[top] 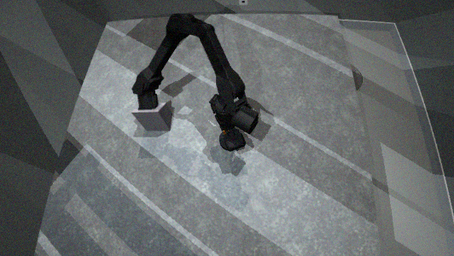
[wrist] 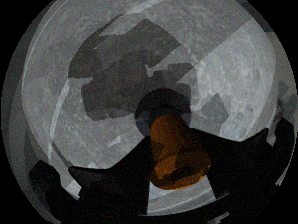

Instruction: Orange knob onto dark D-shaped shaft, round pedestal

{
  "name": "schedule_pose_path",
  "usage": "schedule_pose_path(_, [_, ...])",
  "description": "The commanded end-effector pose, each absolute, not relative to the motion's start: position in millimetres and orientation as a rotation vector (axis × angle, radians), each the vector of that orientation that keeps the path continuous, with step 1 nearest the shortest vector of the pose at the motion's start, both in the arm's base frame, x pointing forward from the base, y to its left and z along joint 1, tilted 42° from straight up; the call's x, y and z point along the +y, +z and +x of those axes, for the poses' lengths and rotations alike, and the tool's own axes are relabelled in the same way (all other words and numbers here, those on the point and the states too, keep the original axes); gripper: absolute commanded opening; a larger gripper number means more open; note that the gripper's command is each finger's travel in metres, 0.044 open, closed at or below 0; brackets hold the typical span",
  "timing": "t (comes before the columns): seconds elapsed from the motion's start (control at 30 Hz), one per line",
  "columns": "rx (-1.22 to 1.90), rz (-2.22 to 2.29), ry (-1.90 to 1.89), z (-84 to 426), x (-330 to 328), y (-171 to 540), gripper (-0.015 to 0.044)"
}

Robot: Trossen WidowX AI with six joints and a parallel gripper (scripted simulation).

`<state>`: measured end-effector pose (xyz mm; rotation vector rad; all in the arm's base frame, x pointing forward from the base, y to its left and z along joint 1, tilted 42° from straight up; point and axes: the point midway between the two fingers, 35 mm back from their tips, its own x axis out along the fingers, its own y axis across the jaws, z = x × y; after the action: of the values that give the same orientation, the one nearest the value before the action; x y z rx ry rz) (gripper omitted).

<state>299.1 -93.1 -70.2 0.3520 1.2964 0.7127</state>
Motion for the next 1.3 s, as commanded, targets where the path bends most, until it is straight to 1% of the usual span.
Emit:
schedule_pose_path(0.0, [1.292, 0.347, 0.715, 298.0, -92.9, -69.1, 0.0000])
schedule_pose_path(1.27, [1.288, 0.340, 0.721, 298.9, -94.3, -66.6, 0.0000])
